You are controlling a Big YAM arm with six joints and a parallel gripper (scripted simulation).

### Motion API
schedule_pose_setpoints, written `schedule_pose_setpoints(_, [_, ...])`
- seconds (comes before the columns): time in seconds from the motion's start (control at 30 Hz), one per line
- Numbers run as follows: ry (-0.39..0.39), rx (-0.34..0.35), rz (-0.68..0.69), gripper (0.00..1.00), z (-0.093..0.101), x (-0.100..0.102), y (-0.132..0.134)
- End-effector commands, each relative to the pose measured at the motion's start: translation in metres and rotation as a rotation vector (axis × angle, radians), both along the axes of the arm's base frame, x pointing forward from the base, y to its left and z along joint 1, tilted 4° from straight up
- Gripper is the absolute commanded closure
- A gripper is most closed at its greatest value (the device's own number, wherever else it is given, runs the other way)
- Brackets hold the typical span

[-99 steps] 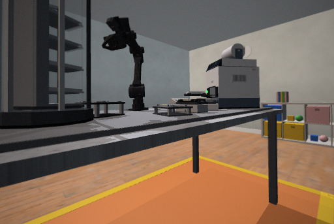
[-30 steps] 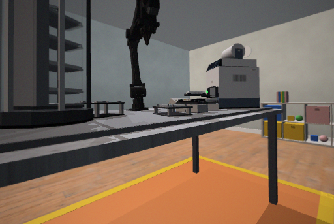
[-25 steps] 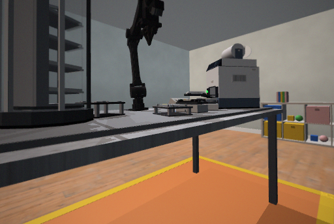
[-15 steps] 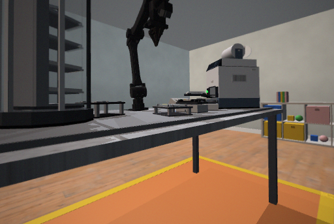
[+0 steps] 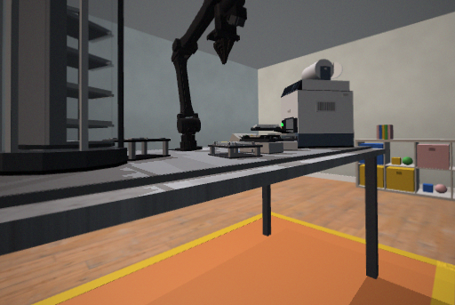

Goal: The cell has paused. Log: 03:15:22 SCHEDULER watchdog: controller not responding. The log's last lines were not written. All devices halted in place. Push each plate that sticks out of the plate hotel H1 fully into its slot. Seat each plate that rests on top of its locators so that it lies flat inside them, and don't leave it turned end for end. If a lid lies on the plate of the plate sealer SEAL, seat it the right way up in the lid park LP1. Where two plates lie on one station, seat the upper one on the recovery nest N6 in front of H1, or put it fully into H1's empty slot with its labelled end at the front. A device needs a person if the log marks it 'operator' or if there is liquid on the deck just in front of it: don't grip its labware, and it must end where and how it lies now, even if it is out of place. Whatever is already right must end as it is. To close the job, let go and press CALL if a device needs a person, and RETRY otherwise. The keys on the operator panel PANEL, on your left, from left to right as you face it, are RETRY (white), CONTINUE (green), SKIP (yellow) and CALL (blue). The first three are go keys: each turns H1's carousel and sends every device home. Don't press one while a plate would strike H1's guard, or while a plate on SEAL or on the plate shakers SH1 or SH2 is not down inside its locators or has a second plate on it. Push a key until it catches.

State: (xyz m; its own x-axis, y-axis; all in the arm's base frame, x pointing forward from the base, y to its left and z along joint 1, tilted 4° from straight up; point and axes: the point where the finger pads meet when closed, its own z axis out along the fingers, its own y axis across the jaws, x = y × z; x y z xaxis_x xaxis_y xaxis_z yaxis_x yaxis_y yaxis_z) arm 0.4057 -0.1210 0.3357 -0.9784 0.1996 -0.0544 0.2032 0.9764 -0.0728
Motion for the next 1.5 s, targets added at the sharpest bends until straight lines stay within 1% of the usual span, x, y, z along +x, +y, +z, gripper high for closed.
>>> schedule_pose_setpoints(0.0, [0.001,0.002,-0.018,1.00,0.009,0.016,0.011])
schedule_pose_setpoints(0.07, [0.001,0.002,-0.018,1.00,0.008,0.019,0.018])
schedule_pose_setpoints(0.13, [0.001,0.002,-0.018,1.00,0.008,0.019,0.018])
schedule_pose_setpoints(0.5, [0.000,0.006,-0.018,1.00,0.006,0.033,0.053])
schedule_pose_setpoints(0.63, [0.012,0.001,0.137,1.00,0.005,0.033,0.066])
schedule_pose_setpoints(0.7, [0.012,0.001,0.137,1.00,0.005,0.033,0.066])
schedule_pose_setpoints(0.83, [0.025,-0.001,0.270,1.00,0.003,0.032,0.080])
schedule_pose_setpoints(0.97, [0.077,0.006,0.386,1.00,-0.015,0.024,0.094])
schedule_pose_setpoints(1.03, [0.088,0.009,0.386,1.00,-0.020,0.022,0.101])
schedule_pose_setpoints(1.1, [0.076,0.006,0.386,1.00,-0.016,0.024,0.108])
schedule_pose_setpoints(1.2, [0.085,0.009,0.364,1.00,-0.021,0.022,0.118])
schedule_pose_setpoints(1.27, [0.085,0.009,0.364,1.00,-0.021,0.022,0.118])
schedule_pose_setpoints(1.3, [0.059,0.005,0.364,1.00,-0.011,0.027,0.121])
schedule_pose_setpoints(1.47, [0.063,0.007,0.364,1.00,-0.014,0.026,0.138])
